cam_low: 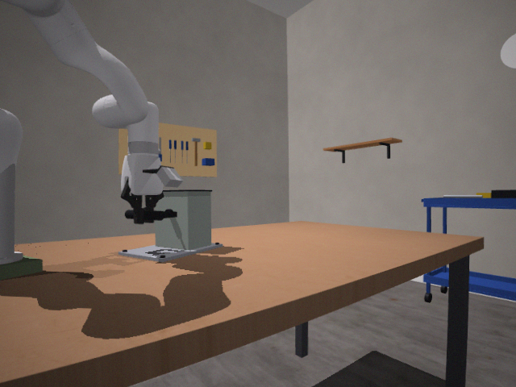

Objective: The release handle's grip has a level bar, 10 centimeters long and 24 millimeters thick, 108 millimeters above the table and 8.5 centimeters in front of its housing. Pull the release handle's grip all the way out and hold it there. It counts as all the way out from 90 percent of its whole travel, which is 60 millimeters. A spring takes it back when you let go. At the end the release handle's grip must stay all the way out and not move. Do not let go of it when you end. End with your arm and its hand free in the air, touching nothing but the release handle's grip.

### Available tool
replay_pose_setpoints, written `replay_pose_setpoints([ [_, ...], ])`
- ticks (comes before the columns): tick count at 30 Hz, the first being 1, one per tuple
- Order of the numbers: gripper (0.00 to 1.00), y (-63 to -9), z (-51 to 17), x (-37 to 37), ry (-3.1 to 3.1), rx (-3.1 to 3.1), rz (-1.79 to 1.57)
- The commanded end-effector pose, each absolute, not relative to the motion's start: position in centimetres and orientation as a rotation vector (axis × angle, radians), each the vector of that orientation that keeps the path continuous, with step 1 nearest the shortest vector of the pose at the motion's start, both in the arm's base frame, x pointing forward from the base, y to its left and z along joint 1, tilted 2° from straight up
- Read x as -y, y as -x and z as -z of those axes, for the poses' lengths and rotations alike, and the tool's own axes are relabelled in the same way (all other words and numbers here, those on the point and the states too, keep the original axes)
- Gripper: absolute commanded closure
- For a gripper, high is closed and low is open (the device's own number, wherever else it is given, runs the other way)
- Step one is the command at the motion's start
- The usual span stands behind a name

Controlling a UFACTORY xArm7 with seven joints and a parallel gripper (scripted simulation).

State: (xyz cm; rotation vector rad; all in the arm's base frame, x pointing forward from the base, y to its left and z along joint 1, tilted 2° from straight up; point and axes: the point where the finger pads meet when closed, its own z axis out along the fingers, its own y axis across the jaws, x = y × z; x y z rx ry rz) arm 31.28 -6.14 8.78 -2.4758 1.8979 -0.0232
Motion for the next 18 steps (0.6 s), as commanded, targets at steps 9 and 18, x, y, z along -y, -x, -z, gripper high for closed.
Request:
replay_pose_setpoints([
  [9, 1.00, -29.1, -8.8, 6.8, 2.475, -1.899, 0.024],
  [18, 1.00, -27.2, -8.7, 7.3, 2.475, -1.899, 0.024],
])
